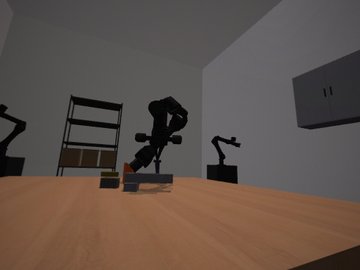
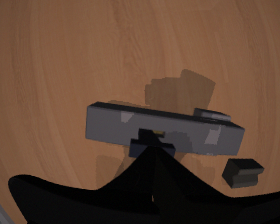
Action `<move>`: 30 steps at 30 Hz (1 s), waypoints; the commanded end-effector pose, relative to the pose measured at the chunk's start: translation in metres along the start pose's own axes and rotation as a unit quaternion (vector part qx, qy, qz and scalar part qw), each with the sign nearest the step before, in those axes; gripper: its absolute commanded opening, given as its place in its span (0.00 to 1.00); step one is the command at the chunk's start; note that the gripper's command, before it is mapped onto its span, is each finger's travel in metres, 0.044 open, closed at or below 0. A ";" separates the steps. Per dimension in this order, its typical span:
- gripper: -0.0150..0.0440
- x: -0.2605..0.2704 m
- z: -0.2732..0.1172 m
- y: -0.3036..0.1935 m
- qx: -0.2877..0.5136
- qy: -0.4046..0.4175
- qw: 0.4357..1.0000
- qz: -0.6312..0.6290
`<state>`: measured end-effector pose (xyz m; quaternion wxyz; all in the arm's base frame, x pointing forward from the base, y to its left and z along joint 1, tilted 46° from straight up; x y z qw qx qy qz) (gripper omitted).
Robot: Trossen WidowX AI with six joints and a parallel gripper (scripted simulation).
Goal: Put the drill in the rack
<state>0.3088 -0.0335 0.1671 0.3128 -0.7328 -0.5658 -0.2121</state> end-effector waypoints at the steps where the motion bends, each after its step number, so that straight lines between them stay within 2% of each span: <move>1: 0.25 0.005 0.021 -0.002 0.028 0.002 1.000 -0.002; 6: 0.25 0.005 0.024 -0.003 0.028 0.002 1.000 -0.002; 10: 0.43 0.004 0.004 0.001 0.023 0.003 1.000 0.008; 15: 0.65 0.000 -0.047 0.004 0.011 0.005 0.999 0.035; 19: 0.83 -0.001 -0.046 0.004 0.005 0.007 1.000 0.027; 23: 1.00 -0.030 -0.030 0.013 0.007 0.005 0.993 -0.116; 30: 1.00 -0.090 0.007 0.022 0.014 0.006 0.913 -0.407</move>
Point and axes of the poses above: the point midway between the two fingers, 35 mm back from their tips, its own z axis out along the fingers, its own x axis across the jaws, y = z × x, the point moved 9 cm from there along -z, back along the fingers, and after that the axes turned 4 degrees about z, right-handed, at the moved point
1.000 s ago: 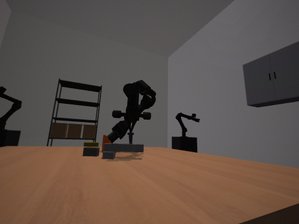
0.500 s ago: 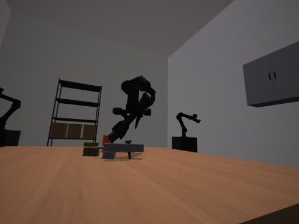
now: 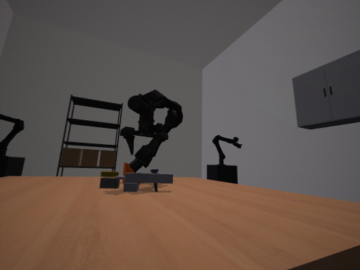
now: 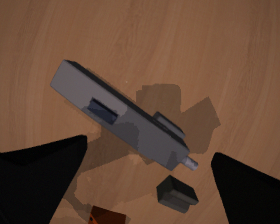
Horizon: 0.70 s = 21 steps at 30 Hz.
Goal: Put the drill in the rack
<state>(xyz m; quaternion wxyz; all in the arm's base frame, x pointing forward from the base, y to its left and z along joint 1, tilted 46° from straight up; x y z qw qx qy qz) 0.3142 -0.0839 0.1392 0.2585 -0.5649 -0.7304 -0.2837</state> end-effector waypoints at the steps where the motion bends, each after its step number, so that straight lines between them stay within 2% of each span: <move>1: 1.00 -0.042 0.027 -0.020 0.009 0.002 0.978 -0.209; 6: 1.00 -0.074 0.055 -0.044 0.013 0.008 0.910 -0.413; 9: 1.00 -0.086 0.066 -0.054 0.014 0.012 0.871 -0.490; 21: 1.00 -0.088 0.069 -0.057 0.014 0.013 0.860 -0.510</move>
Point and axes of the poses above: the point midway between the two fingers, 35 mm back from their tips, its own z axis out along the fingers, its own x axis across the jaws, y = z × x, the point moved 9 cm from there along -z, back along the fingers, and after that the axes turned 4 degrees about z, right-handed, at the moved point
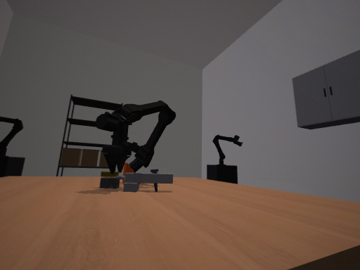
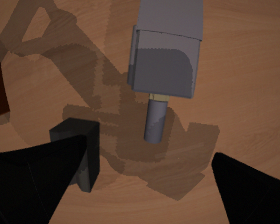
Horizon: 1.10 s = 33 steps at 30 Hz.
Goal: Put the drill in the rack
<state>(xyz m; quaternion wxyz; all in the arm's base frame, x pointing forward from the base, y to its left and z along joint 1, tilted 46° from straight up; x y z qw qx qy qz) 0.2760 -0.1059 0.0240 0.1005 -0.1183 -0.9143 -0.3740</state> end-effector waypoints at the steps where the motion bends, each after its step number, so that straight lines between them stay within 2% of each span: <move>1: 1.00 0.000 0.001 -0.002 0.002 -0.001 1.000 -0.014; 12: 1.00 0.000 0.004 -0.002 0.002 -0.001 1.000 -0.014; 33: 1.00 0.000 0.037 0.008 0.002 -0.001 1.000 -0.014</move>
Point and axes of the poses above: the point midway between the two fingers, 35 mm back from their tips, its own z axis out along the fingers, its own x axis across the jaws, y = z × x, the point moved 9 cm from there along -z, back along the fingers, and after that the axes turned 4 degrees about z, right-handed, at the moved point
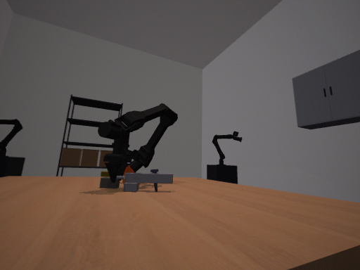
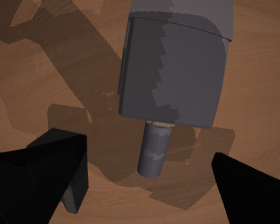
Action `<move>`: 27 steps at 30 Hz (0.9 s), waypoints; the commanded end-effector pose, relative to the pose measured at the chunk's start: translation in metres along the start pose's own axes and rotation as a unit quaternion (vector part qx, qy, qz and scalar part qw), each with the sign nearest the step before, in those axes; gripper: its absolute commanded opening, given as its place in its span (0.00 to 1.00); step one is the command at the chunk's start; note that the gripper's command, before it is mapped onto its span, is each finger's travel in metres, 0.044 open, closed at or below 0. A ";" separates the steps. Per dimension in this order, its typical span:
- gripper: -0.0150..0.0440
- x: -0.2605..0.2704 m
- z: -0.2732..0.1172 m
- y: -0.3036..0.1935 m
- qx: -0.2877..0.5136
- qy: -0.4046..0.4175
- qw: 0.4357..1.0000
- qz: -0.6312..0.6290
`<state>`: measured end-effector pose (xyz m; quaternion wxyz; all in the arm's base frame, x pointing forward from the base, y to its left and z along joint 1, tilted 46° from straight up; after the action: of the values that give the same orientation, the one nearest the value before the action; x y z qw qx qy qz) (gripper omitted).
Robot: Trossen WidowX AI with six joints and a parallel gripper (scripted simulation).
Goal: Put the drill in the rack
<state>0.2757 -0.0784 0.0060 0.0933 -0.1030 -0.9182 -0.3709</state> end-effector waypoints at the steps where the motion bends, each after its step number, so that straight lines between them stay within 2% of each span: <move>1: 1.00 0.001 0.006 0.001 -0.003 0.001 1.000 0.003; 11: 1.00 0.003 0.020 0.005 -0.004 0.001 1.000 0.003; 26: 0.33 0.002 0.017 0.005 -0.001 0.001 1.000 0.000; 27: 0.32 0.002 0.017 0.005 -0.001 0.001 1.000 0.000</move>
<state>0.2737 -0.0626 -0.0023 0.0943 -0.1025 -0.9176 -0.3724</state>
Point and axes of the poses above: the point midway between the two fingers, 35 mm back from their tips, its own z axis out along the fingers, its own x axis across the jaws, y = z × x, the point moved 9 cm from there along -z, back along the fingers, and after that the axes turned 4 degrees about z, right-handed, at the moved point
